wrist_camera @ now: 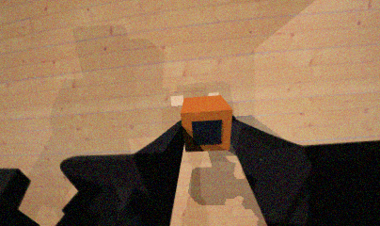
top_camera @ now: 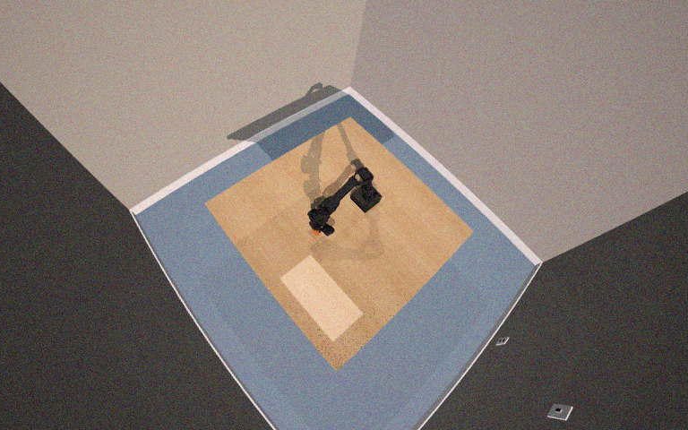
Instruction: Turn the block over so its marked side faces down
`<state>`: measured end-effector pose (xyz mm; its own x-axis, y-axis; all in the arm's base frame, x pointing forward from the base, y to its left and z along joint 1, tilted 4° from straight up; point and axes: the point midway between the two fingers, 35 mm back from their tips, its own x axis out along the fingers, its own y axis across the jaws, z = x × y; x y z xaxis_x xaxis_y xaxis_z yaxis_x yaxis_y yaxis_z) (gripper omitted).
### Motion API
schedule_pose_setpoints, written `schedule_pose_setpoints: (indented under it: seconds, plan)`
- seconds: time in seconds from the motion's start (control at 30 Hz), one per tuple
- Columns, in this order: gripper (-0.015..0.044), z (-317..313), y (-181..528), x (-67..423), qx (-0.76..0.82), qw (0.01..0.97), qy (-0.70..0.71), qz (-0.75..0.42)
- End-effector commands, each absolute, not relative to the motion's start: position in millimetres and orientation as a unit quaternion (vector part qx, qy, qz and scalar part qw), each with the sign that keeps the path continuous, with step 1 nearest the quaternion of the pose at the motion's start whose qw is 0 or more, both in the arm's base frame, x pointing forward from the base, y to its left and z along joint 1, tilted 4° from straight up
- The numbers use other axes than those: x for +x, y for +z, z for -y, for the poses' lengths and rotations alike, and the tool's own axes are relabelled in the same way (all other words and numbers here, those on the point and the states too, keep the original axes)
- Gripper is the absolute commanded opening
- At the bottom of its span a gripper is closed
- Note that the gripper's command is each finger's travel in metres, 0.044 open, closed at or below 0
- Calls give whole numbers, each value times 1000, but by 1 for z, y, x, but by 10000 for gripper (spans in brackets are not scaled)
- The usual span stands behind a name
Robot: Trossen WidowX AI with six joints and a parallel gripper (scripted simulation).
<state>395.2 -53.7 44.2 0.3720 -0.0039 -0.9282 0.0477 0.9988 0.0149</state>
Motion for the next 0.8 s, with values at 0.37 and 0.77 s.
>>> schedule_pose_setpoints:
  seconds: [0.37,0.77]
  plan:
    - [0,53,47,388,17,886,-15,-463]
    - [0,54,35,396,17,905,-17,-425]
